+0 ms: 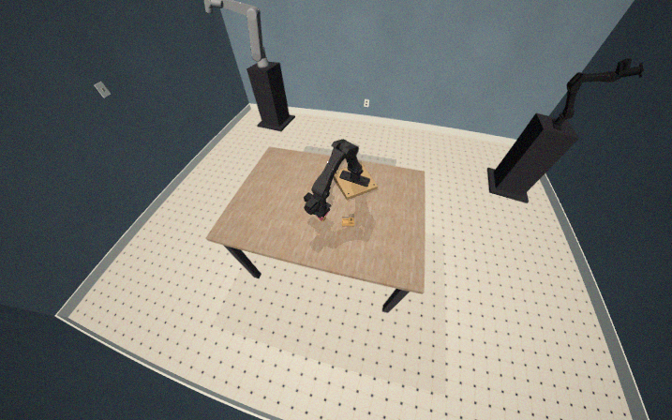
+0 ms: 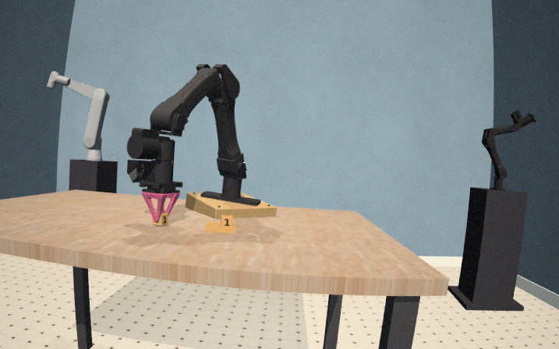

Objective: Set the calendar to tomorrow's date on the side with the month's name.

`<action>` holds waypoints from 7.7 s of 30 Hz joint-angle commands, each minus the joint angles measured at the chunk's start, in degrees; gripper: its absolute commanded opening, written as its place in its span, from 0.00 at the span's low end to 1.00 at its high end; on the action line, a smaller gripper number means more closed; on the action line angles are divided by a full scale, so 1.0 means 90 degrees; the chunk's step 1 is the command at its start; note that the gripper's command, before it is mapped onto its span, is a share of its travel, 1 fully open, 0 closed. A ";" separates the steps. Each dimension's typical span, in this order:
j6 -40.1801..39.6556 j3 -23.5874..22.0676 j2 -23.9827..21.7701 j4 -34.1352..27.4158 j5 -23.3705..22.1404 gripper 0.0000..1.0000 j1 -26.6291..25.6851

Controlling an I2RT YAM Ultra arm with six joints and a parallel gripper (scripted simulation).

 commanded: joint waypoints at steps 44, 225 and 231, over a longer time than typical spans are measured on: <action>0.0037 -0.0094 -0.0182 -0.0017 0.0051 0.26 0.0070; -0.0015 0.0186 -0.0307 -0.0245 0.0051 0.45 -0.0020; -0.0078 0.0518 -0.0633 -0.0907 0.0045 0.45 -0.0093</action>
